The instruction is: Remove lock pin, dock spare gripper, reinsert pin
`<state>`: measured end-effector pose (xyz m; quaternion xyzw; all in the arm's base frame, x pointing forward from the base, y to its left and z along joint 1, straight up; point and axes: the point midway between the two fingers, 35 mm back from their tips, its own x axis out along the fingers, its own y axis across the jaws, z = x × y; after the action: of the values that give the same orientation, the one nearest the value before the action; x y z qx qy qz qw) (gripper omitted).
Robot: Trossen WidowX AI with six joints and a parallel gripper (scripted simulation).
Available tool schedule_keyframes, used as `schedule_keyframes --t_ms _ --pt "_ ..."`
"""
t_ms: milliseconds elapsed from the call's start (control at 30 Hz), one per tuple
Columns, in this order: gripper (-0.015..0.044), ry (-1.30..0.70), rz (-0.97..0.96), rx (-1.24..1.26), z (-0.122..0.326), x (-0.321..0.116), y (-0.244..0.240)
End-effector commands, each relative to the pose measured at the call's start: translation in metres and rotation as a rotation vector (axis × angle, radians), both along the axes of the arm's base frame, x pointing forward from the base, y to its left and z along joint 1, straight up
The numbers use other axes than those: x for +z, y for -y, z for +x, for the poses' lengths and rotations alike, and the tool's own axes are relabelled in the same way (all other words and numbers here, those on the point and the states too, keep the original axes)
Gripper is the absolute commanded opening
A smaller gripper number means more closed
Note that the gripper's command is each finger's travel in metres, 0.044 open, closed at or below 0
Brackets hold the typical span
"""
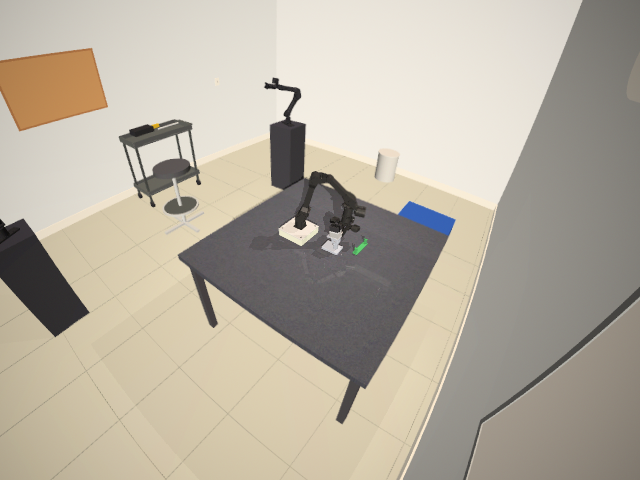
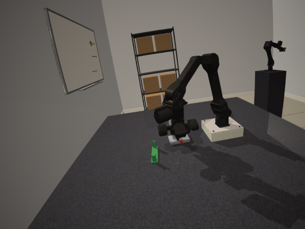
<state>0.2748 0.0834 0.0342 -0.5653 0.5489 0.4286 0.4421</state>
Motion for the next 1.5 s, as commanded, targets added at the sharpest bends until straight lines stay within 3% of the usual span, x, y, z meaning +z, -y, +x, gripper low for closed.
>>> schedule_keyframes --t_ms 0,1467 --pt "0.0 0.0 -0.003 0.003 0.0 0.0 0.004" --pt "0.0 -0.009 -0.002 0.003 0.001 0.0 0.03"
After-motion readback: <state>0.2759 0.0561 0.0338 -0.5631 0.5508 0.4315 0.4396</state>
